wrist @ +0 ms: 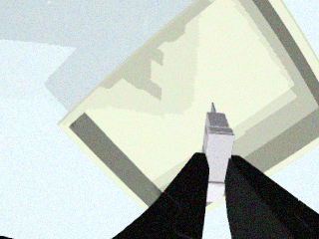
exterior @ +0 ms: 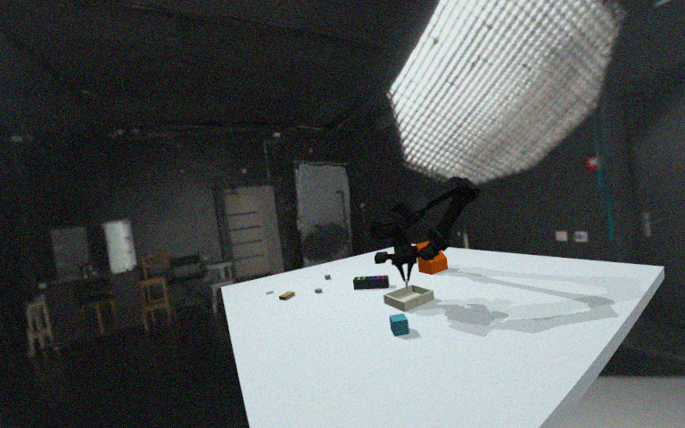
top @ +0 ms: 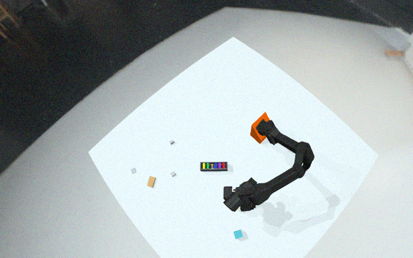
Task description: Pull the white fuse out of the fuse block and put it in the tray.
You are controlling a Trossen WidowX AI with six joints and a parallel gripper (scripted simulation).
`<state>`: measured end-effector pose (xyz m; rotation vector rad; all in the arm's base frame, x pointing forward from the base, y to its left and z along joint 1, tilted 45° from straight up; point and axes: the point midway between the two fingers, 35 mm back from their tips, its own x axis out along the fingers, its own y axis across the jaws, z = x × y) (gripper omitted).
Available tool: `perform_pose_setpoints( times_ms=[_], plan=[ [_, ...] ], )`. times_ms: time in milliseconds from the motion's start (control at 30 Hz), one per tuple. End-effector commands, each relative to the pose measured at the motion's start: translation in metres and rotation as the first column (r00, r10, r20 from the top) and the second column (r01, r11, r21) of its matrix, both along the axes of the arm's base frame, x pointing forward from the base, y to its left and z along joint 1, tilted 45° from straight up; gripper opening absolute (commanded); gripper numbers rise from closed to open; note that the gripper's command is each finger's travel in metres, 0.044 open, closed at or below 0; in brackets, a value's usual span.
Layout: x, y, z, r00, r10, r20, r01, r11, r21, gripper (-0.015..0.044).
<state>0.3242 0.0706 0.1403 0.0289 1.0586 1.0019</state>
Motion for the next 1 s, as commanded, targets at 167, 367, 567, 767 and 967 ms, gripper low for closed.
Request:
perform_pose_setpoints(
  times_ms=[167, 367, 567, 767, 967],
  plan=[
    [0.0, 0.01, -0.009, 1.0, -0.003, -0.002, 0.003, 1.0, 0.004, 0.0],
    [0.001, 0.008, -0.007, 1.0, 0.0, 0.0, 0.0, 1.0, 0.002, 0.0131],
    [0.001, 0.008, -0.007, 1.0, 0.0, 0.0, 0.0, 1.0, 0.002, 0.0289],
    [-0.004, -0.018, 0.018, 1.0, -0.003, -0.003, 0.003, 1.0, 0.002, 0.033],
    [-0.004, -0.018, 0.018, 1.0, -0.003, -0.003, 0.003, 1.0, 0.002, 0.033]
  ],
)
